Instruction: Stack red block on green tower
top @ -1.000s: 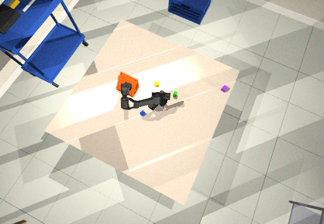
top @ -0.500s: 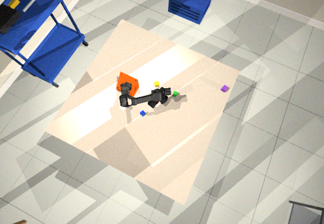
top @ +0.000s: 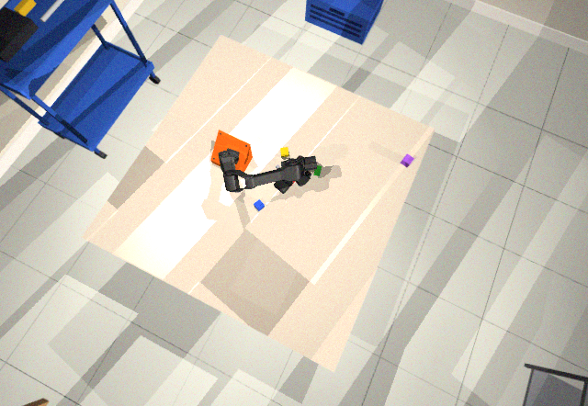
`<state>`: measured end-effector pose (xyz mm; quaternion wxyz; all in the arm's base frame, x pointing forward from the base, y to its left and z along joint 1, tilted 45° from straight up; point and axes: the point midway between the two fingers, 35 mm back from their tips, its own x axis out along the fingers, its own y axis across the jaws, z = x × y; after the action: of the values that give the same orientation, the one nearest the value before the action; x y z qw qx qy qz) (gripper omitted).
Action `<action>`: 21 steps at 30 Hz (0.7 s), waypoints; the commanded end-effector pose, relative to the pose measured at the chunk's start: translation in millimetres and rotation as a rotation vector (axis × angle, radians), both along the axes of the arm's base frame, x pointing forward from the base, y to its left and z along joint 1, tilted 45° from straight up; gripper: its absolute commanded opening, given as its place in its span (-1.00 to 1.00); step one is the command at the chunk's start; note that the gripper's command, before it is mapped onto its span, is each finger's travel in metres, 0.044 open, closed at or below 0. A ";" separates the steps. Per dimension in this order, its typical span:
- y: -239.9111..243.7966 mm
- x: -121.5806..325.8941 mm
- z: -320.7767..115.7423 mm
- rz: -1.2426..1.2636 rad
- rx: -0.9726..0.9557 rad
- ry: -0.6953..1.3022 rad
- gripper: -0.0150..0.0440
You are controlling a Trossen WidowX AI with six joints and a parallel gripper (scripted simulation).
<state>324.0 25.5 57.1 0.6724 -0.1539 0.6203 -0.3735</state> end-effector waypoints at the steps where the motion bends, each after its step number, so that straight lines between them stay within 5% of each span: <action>1: 10.3 11.1 -5.6 -0.001 0.006 -0.005 -0.49; 21: 51.3 59.0 -43.2 0.010 0.004 0.005 -0.49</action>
<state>377.3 69.5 19.8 0.6721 -0.1579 0.6221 -0.3693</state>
